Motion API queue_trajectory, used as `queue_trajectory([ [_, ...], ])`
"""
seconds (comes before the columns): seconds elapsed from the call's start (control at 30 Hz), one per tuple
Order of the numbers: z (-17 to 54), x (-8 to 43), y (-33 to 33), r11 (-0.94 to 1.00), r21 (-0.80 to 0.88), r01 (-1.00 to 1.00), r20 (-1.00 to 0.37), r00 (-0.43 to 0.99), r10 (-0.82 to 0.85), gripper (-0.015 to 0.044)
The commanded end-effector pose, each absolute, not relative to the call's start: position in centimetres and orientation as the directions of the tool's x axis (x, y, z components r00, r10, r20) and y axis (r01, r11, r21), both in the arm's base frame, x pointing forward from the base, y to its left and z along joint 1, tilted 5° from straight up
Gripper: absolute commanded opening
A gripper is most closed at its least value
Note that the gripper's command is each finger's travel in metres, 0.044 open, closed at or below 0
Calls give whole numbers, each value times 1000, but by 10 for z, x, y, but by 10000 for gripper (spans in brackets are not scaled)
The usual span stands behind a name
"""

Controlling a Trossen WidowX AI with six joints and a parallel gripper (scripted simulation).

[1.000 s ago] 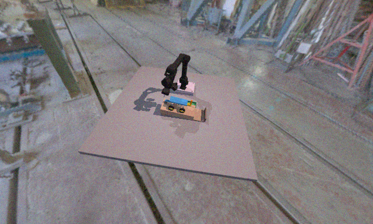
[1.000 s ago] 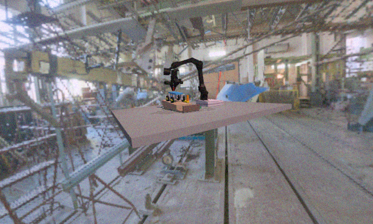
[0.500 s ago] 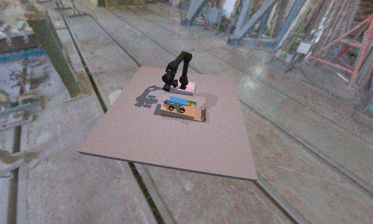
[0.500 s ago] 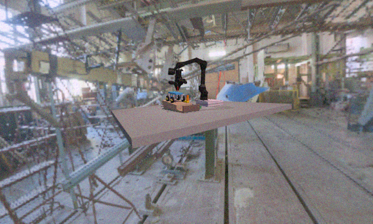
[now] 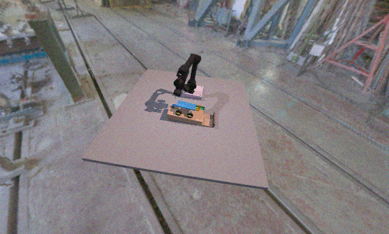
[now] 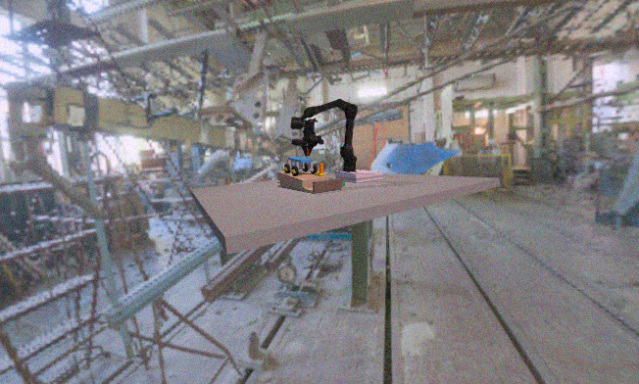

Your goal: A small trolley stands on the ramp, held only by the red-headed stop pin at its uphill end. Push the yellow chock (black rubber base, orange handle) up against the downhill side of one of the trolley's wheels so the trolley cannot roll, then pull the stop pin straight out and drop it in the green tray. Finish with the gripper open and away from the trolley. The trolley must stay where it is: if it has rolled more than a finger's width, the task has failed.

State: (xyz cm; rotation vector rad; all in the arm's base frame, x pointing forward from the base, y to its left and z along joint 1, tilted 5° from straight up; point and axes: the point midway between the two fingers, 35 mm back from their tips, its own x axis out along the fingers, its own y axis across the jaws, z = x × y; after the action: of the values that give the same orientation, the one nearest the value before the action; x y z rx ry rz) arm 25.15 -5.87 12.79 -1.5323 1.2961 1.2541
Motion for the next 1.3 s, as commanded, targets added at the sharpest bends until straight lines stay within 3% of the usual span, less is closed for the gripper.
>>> queue_trajectory([
  [0.0, 127, 248, -43, -198, 37, -980, -970, 12, -242, 0],
  [1.27, 113, 218, 97, -198, 37, -979, -973, 10, -231, 0],
])
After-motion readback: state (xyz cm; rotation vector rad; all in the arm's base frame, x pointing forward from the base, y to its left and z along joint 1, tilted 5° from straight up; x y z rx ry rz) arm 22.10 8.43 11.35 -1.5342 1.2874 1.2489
